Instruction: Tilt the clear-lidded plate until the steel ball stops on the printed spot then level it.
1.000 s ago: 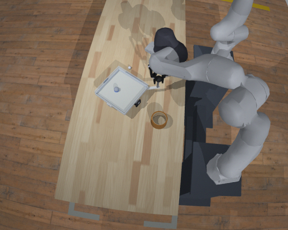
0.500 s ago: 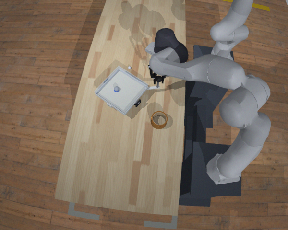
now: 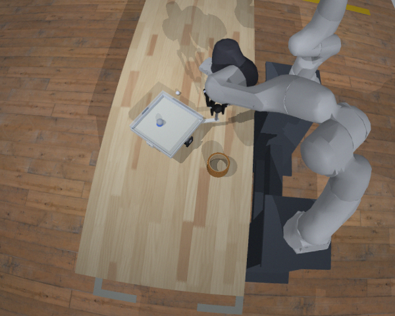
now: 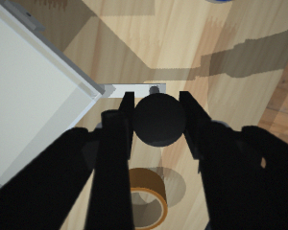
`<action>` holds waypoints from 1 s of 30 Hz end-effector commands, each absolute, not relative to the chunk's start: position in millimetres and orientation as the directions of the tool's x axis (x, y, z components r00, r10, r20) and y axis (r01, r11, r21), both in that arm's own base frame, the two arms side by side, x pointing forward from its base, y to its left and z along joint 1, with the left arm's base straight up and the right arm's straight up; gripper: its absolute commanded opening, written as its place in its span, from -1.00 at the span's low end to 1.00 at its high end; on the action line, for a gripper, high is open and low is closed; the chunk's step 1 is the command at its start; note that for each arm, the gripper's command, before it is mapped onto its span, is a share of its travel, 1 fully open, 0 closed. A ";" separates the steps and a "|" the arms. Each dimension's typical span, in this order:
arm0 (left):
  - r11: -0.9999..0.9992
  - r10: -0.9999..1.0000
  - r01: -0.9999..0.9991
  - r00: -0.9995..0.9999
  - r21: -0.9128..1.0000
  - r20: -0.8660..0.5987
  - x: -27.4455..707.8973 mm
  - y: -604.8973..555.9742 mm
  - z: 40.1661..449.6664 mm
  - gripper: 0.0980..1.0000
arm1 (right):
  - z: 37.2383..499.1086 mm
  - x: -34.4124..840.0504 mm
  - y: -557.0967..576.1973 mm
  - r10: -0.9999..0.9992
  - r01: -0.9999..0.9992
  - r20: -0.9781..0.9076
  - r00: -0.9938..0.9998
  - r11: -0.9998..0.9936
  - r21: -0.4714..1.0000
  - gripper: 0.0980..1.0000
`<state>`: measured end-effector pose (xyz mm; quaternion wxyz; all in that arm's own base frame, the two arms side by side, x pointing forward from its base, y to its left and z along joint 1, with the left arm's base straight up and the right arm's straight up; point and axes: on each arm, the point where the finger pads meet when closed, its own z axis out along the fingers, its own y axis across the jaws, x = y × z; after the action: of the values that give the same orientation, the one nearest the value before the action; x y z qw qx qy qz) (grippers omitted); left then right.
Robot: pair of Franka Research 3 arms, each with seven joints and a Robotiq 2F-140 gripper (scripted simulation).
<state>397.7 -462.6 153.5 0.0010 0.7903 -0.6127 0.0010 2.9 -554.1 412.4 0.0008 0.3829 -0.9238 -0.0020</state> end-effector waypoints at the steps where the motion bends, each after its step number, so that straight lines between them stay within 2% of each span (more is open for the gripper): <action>1: -0.251 -0.968 -0.968 0.251 0.000 0.000 399.6 -460.4 155.4 -1.00 | 413.0 3.0 -554.5 -0.711 -0.711 0.000 -0.703 0.703 0.000 1.00; 30: -0.251 -0.968 -0.968 0.251 0.000 0.000 400.6 -465.3 154.7 -1.00 | 413.0 3.0 -554.5 -0.711 -0.711 0.000 -0.703 0.703 0.000 1.00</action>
<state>397.8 -463.0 153.4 0.0000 0.7902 -0.6128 -0.0041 2.9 -554.1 412.4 0.0008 0.3829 -0.9238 -0.0020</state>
